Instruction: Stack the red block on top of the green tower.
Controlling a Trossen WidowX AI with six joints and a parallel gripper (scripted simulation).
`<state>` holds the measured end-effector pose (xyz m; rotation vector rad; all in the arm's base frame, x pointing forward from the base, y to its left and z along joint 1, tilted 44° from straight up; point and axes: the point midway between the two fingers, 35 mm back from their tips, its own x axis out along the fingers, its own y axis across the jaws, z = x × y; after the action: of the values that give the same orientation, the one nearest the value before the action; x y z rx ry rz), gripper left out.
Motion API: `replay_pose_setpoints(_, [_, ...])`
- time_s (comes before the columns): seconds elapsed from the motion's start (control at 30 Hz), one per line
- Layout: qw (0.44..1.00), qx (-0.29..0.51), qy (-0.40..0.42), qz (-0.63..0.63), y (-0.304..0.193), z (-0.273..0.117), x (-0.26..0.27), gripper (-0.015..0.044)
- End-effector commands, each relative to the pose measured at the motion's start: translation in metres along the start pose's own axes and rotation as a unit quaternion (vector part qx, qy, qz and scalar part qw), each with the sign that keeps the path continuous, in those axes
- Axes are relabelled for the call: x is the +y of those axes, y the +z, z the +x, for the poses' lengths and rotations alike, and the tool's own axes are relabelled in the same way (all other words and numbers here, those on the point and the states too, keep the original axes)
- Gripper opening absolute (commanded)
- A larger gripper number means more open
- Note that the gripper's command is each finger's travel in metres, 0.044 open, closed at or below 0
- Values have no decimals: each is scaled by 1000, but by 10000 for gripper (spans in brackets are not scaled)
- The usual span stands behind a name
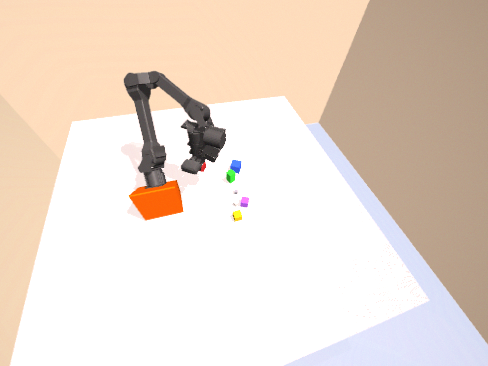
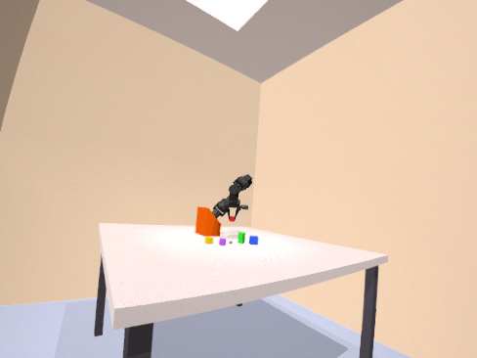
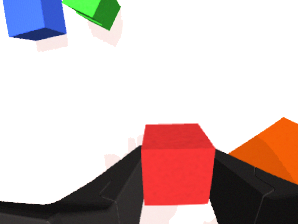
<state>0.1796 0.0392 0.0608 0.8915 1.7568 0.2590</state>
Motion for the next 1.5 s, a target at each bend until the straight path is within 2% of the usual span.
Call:
replay_pose_setpoints(0.0, [1000,1,-2,-3,-1,-9,0,0])
replay_pose_setpoints(0.23, [1000,1,-2,-3,3,-9,1,0])
replay_pose_setpoints(1.2, [1000,-1,-1,-5,106,-9,63,0])
replay_pose_setpoints(1.47, [1000,-1,-1,-5,106,21,63,0])
